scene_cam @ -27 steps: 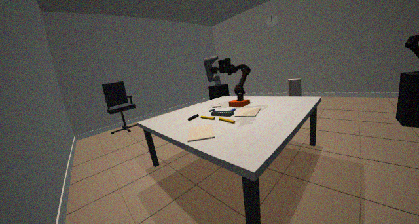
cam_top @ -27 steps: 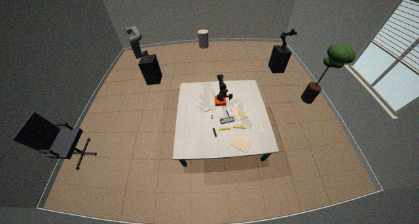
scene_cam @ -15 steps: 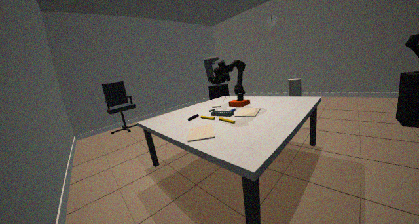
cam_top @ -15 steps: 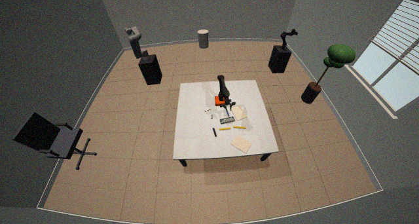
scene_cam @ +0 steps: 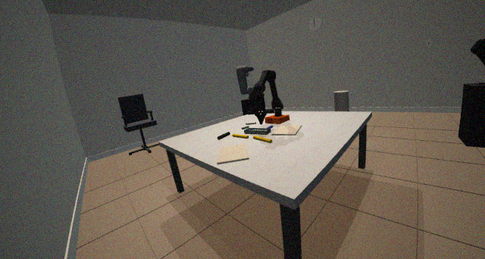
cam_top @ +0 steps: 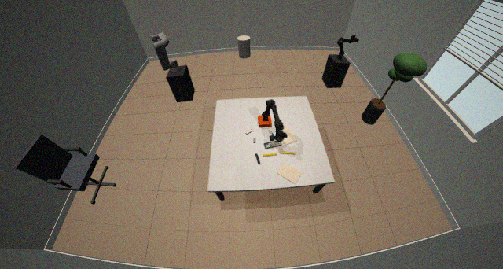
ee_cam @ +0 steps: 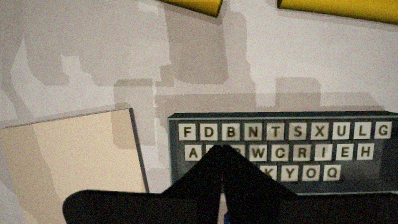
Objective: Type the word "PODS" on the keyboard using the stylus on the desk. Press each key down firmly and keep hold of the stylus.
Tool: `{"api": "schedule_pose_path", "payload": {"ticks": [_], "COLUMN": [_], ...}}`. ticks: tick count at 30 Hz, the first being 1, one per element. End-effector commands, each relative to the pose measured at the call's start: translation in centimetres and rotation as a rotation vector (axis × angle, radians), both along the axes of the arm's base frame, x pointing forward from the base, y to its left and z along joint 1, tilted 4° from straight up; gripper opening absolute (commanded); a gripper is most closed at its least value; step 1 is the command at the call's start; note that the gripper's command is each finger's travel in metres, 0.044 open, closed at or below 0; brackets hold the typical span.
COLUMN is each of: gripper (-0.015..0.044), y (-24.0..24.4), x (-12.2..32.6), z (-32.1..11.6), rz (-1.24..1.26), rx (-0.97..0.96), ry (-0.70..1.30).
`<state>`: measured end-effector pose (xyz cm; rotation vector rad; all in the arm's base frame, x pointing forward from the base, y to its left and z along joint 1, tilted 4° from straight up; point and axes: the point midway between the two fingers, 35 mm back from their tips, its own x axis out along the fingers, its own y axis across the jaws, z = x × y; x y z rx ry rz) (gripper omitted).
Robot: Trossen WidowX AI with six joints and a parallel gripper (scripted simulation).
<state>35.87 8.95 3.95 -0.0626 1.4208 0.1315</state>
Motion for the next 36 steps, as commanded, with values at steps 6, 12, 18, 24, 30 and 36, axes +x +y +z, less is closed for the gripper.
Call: {"api": "schedule_pose_path", "payload": {"ticks": [6, 12, 18, 24, 30, 36], "gripper": [0.0, 0.0, 0.0, 0.0, 0.0, 0.0], "y": [0.7, -0.3, -5.4, -5.4, -7.6, -11.5], "x": [-1.4, -1.2, -0.6, -0.6, -0.1, 0.3], "z": [-2.6, -2.6, -2.6, -2.6, -2.6, -2.6], "rz": [0.015, 0.015, 0.014, 0.014, 0.014, 0.014], "rx": [-0.051, -0.051, -0.056, -0.056, -0.058, -0.061], "ry": [0.182, 0.182, 0.181, 0.181, 0.181, 0.181]}}
